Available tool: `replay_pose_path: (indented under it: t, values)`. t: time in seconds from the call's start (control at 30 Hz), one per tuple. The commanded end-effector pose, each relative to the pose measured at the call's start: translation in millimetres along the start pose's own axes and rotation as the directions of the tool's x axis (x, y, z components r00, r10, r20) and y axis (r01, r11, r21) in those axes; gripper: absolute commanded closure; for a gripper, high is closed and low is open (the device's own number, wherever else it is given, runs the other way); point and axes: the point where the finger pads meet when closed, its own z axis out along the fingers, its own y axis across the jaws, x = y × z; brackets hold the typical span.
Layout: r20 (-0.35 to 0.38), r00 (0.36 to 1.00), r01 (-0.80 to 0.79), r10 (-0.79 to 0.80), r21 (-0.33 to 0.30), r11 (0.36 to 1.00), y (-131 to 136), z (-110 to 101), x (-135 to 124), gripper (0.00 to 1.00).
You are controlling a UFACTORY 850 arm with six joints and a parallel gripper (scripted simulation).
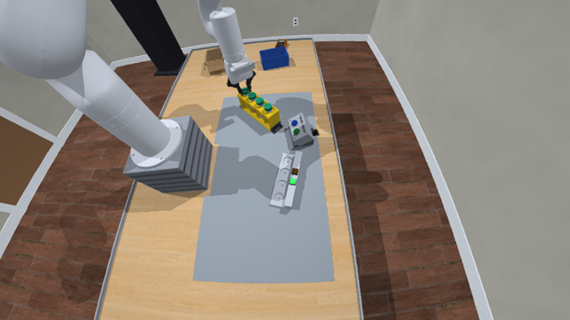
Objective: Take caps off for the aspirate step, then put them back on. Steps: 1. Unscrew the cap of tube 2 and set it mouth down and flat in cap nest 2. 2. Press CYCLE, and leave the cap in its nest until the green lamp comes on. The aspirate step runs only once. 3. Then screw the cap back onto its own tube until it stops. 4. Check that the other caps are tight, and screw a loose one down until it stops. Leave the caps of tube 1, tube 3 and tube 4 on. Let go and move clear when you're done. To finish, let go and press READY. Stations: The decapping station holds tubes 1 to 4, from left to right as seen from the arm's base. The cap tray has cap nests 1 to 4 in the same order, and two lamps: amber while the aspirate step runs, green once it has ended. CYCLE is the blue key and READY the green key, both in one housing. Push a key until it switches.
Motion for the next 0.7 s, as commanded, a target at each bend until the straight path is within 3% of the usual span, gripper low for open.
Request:
replay_pose_path:
  t: [0.0, 0.3, 0.67]
  values:
    - [0.011, 1.0, -0.006, 0.006, 0.0, 1.0, -0.8, -0.5, -0.3, 0.54]
    - [0.011, 1.0, -0.006, 0.006, 0.0, 1.0, -0.8, -0.5, -0.3, 0.54]
    - [0.012, 1.0, -0.006, 0.006, 0.0, 1.0, -0.7, -33.4, 0.0, 0.54]
